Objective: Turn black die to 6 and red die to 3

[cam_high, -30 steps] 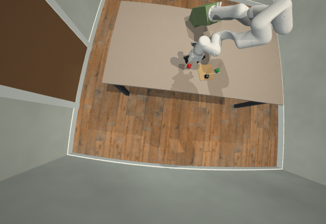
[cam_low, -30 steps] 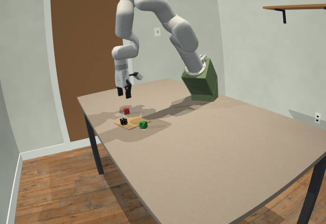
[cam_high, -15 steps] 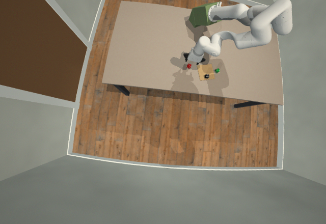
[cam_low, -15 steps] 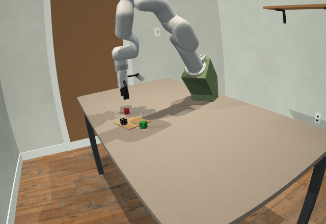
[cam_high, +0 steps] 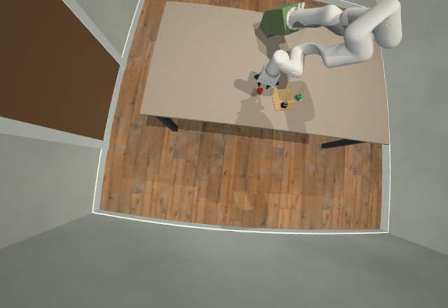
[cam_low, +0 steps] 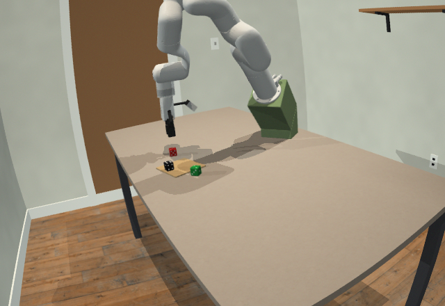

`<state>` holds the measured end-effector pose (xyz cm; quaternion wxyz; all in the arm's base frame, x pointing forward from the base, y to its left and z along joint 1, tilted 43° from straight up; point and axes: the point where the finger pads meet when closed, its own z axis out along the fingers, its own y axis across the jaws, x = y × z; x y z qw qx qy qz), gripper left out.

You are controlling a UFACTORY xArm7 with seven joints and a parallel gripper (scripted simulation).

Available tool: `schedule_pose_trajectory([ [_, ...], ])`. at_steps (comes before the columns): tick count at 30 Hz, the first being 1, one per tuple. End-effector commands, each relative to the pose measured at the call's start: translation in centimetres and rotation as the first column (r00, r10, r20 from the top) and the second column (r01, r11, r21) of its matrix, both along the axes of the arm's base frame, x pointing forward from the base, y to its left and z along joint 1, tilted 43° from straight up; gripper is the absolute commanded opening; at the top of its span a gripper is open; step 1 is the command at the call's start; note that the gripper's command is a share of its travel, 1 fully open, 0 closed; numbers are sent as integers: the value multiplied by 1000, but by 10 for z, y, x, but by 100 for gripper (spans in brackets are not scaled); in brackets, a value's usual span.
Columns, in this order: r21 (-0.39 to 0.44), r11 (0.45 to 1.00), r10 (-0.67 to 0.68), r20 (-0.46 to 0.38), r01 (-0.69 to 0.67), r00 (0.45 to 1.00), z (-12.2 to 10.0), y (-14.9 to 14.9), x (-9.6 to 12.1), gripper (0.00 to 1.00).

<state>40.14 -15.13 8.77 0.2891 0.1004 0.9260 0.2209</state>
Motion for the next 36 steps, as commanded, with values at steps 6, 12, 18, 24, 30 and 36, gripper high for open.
schedule_pose_trajectory([
  [6,-1,1000,-3,2,3,1000,1,-1,0,47],
  [12,-1,1000,-3,2,3,1000,1,-1,0,47],
  [18,-1,1000,-3,2,3,1000,1,-1,0,47],
  [24,-1,1000,-3,2,3,1000,1,-1,0,47],
  [30,-1,1000,-3,2,3,1000,0,-1,1,47],
  [36,-1,1000,-3,1,3,1000,-2,0,2,47],
])
